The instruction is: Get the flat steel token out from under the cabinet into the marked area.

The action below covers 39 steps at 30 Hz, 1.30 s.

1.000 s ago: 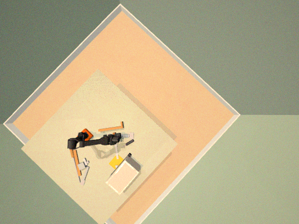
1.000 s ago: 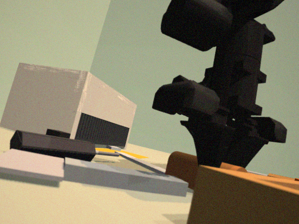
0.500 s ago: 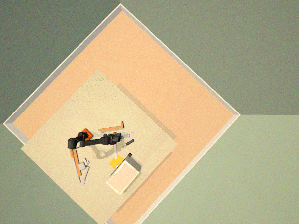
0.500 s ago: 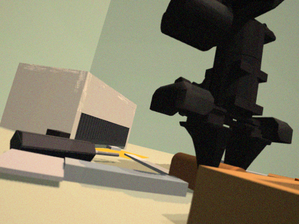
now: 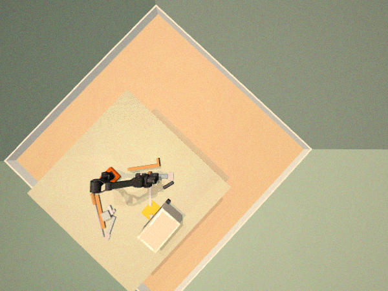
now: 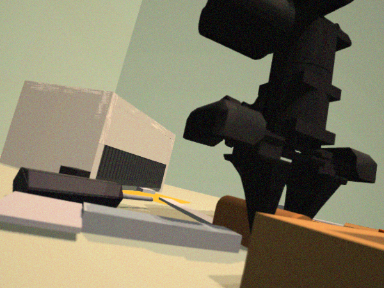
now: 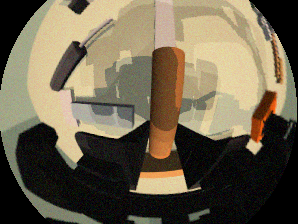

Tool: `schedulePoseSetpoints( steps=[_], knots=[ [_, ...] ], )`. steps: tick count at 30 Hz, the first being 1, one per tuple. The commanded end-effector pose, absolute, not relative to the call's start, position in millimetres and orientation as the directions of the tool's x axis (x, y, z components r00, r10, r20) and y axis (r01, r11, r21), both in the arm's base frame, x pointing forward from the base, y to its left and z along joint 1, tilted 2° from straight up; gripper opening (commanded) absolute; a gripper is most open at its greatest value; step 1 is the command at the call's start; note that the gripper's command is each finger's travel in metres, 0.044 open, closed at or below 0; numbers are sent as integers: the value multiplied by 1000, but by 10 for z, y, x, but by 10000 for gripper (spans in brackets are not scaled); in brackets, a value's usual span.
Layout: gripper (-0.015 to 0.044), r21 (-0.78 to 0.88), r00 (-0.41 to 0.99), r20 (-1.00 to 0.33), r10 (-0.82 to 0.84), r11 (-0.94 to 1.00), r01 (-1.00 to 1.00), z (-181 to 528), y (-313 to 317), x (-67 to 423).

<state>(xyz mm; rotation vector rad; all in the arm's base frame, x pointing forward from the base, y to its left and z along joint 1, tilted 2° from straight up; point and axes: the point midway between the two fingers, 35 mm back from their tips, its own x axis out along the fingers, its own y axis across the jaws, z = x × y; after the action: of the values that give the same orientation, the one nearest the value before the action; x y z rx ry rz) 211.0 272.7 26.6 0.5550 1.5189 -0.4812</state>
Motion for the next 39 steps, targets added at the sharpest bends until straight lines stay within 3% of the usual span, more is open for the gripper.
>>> schedulePoseSetpoints(
  steps=[1,39],
  knots=[
    [0,53,15,-998,56,784,618,298,2788,2140],
    [0,55,15,-998,58,777,628,325,3096,2216]
  ],
)
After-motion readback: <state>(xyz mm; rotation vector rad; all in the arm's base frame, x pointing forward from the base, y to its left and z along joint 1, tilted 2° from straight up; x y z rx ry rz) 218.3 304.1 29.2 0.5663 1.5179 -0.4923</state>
